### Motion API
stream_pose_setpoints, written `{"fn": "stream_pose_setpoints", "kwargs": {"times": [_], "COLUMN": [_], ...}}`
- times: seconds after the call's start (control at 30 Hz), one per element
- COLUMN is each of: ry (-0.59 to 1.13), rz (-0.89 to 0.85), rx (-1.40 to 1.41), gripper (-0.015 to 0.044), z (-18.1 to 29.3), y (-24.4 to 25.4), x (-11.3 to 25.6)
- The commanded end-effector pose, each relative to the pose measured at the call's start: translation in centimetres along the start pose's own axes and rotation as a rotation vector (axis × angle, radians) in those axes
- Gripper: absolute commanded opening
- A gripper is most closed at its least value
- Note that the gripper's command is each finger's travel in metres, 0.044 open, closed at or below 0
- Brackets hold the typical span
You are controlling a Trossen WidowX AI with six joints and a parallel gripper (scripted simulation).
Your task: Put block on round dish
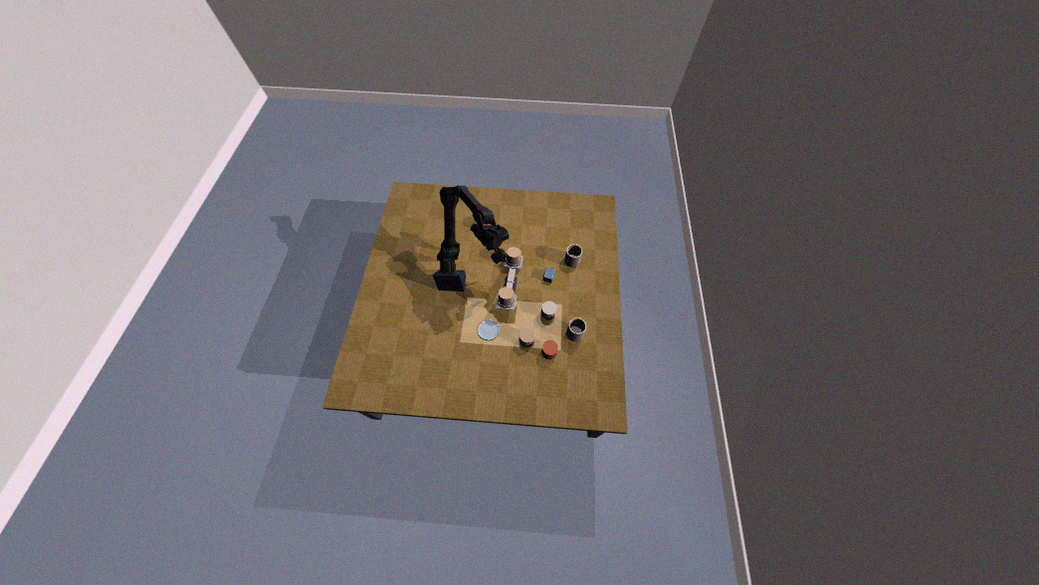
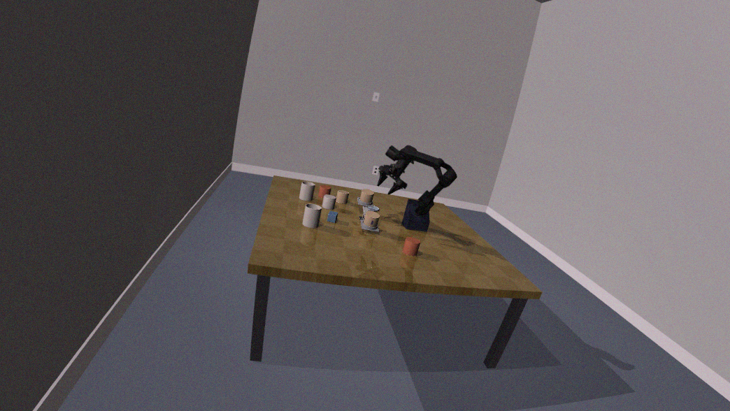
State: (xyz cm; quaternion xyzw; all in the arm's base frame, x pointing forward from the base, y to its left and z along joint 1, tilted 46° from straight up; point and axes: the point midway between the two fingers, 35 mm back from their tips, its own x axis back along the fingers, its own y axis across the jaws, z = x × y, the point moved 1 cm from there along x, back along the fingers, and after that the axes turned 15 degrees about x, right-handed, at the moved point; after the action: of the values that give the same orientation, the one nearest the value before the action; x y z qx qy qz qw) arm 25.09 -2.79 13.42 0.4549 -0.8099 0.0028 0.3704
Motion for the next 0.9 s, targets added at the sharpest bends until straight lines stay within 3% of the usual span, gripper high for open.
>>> {"fn": "stream_pose_setpoints", "kwargs": {"times": [0.0, 0.87], "ry": [0.035, 0.16], "rz": [-0.04, -0.388], "rx": [0.119, 0.939], "gripper": [0.044, 0.044], "z": [-1.1, -7.9], "y": [0.0, 3.8], "x": [-0.9, -9.3]}}
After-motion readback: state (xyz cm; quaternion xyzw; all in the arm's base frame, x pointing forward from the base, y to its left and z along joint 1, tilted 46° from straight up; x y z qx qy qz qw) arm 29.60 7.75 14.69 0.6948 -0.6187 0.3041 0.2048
